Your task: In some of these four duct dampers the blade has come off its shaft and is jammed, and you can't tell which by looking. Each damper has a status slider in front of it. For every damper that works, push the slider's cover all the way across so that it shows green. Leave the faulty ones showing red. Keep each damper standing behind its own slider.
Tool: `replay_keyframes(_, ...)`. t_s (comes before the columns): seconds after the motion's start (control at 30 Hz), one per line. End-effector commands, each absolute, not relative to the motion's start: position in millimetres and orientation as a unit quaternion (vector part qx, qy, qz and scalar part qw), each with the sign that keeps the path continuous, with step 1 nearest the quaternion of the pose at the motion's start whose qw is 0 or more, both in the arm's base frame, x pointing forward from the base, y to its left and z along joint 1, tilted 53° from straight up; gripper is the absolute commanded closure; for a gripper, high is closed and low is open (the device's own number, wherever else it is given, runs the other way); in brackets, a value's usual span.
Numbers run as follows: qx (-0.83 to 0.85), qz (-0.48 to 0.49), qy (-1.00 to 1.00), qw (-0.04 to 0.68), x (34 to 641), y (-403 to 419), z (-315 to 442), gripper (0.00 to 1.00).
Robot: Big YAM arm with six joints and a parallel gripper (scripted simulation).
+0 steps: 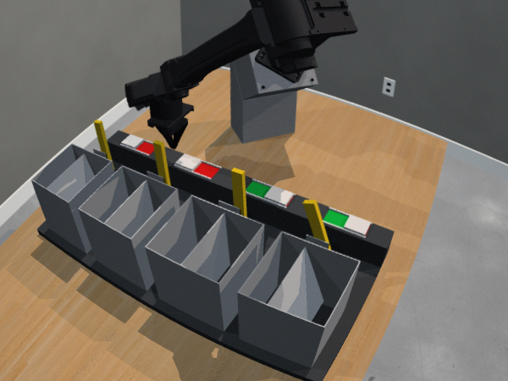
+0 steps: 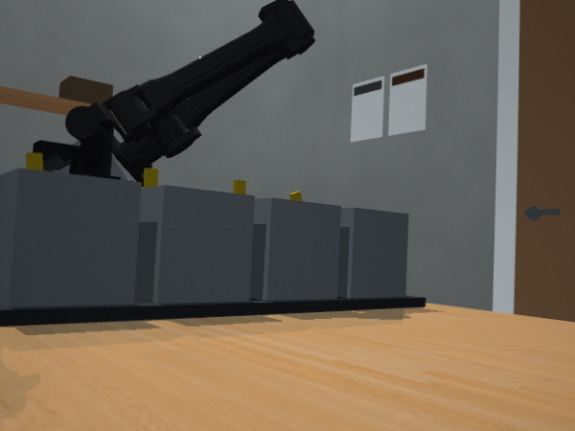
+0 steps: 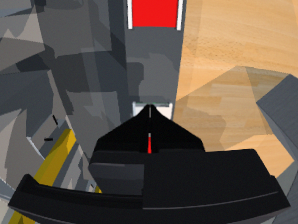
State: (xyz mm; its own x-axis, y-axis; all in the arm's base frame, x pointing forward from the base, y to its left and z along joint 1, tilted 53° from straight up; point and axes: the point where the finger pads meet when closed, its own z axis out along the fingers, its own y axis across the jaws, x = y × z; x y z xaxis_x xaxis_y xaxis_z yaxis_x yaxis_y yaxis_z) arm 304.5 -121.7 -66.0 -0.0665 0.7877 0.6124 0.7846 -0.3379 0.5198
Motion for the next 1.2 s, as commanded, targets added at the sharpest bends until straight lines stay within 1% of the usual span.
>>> replay_keyframes(0.0, 0.685, 0.448, 0.574, -0.012, 303.2, -111.6, -74.1, 1.00)
replay_keyframes(1.17, 0.686, 0.448, 0.574, -0.012, 313.6, -102.9, -83.8, 1.00)
